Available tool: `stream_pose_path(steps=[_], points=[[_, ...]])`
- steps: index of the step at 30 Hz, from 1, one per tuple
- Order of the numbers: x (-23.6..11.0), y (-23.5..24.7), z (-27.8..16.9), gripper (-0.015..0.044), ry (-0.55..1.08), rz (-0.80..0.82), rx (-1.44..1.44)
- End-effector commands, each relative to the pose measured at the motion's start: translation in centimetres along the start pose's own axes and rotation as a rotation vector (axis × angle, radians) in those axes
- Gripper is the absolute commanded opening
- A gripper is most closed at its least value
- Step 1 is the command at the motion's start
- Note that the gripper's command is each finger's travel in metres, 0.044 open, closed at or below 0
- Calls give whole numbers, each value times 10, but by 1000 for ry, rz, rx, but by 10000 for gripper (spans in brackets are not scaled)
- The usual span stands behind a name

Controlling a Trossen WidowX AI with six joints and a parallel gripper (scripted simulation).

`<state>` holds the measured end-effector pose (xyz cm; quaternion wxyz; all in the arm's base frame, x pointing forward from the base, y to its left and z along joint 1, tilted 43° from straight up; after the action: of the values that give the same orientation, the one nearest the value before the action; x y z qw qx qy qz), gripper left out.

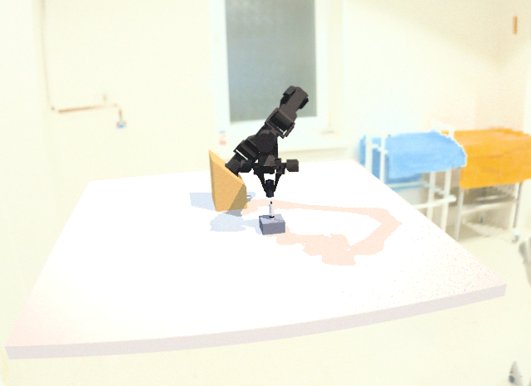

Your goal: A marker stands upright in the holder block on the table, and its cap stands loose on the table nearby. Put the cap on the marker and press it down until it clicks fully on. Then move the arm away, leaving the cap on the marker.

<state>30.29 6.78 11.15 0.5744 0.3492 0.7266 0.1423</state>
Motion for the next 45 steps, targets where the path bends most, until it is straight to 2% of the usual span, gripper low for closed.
stream_pose_path(steps=[1, 45], points=[[2, 4, -1, 0, 1, 6, 2], [60, 5, -1, 0, 2, 8, 1]])
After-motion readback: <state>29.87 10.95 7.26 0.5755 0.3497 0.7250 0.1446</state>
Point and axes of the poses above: the point midway between the two fingers, 35 mm back from their tips, its own x axis out along the fingers, its own y axis across the jaws, z = x × y, the point moved 2 cm from there along -x, back along the fingers, and after that the axes turned 14 degrees about x, right-handed, at the moved point
